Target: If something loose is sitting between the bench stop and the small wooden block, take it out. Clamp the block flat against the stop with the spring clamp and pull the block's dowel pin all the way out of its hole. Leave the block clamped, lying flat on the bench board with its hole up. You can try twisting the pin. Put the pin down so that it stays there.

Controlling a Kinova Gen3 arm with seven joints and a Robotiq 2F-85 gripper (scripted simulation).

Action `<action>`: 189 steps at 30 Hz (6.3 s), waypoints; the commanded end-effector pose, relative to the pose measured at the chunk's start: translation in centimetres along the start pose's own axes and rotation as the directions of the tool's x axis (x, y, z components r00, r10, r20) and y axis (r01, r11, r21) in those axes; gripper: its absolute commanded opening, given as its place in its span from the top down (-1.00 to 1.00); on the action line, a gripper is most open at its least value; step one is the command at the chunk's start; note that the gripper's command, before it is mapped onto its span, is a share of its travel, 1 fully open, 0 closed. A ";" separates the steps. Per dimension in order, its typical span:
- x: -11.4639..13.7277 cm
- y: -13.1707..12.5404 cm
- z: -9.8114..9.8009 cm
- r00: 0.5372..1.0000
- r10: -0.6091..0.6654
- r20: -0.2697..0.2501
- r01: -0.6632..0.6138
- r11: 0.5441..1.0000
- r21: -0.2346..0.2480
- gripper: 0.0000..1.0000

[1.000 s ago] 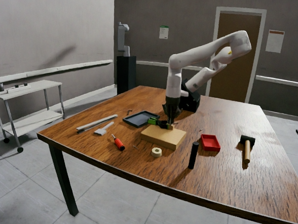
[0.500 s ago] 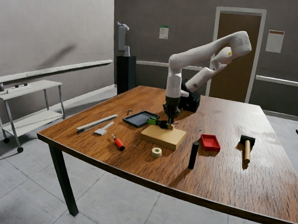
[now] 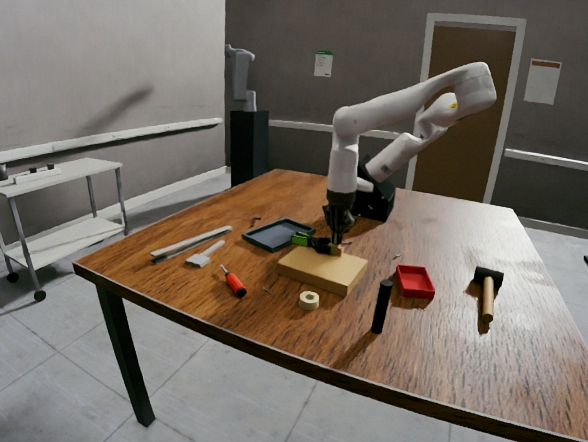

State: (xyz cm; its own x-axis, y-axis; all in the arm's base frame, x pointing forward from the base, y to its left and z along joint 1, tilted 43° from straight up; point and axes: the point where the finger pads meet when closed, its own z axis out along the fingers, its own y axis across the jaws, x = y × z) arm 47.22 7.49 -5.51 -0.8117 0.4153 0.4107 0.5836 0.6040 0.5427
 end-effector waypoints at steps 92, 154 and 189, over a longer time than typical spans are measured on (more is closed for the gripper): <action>-0.1 0.0 -0.3 0.956 -0.293 0.003 0.293 0.956 0.000 0.80; -0.1 0.0 -0.3 0.756 -0.654 0.003 0.654 0.756 0.001 0.80; -0.1 0.0 -0.4 0.569 -0.822 0.002 0.822 0.569 0.002 0.80</action>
State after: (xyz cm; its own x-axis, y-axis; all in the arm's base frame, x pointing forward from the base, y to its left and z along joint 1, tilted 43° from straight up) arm 47.23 7.36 -5.38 -0.9492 -0.2451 -0.1975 -0.3139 0.6910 0.6511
